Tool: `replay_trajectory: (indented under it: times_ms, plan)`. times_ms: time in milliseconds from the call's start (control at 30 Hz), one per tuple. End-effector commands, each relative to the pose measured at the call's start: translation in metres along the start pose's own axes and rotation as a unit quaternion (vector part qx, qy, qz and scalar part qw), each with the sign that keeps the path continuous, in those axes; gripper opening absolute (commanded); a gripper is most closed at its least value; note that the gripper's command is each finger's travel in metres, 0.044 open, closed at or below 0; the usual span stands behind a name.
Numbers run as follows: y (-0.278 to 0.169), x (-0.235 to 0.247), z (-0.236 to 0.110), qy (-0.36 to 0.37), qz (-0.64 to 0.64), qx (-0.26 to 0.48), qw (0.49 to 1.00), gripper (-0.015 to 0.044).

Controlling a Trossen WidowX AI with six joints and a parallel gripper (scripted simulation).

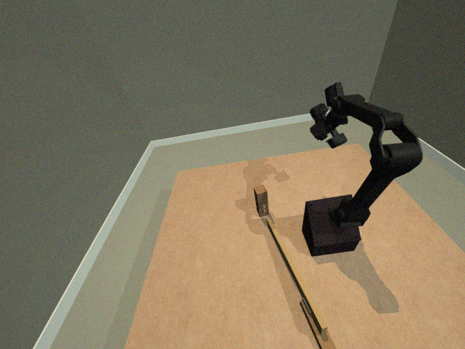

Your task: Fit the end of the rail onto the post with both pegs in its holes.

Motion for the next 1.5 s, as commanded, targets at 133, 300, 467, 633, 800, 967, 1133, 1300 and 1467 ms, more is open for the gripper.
replay_trajectory:
  times_ms: [133, 300, 467, 633, 800, 967, 1133, 1300, 1467]
  plan:
    - [0.123, 0.005, -0.003, -0.001, -0.183, -0.088, 0.979, 0.0440]
    - [0.193, 0.028, -0.004, 0.008, -0.293, -0.141, 0.945, 0.0440]
    - [0.255, 0.067, -0.005, 0.028, -0.399, -0.194, 0.896, 0.0440]
    - [0.305, 0.120, -0.005, 0.061, -0.498, -0.245, 0.830, 0.0440]
    - [0.337, 0.182, -0.005, 0.104, -0.583, -0.291, 0.751, 0.0440]
    - [0.352, 0.230, -0.005, 0.143, -0.637, -0.321, 0.686, 0.0440]
    - [0.355, 0.231, -0.006, 0.145, -0.638, -0.322, 0.684, 0.0440]
    - [0.359, 0.233, -0.003, 0.145, -0.638, -0.322, 0.684, 0.0440]
    - [0.361, 0.237, 0.003, 0.144, -0.638, -0.321, 0.684, 0.0440]
Point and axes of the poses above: the point midway between the two fingers, 35 mm back from their tips, its own z axis out along the fingers, its own x axis across the jaws, y = z × x, the point moved 10 cm from there along -z, back along the fingers, and after that the axes turned 1 degree about -z, right-handed, at the moved point
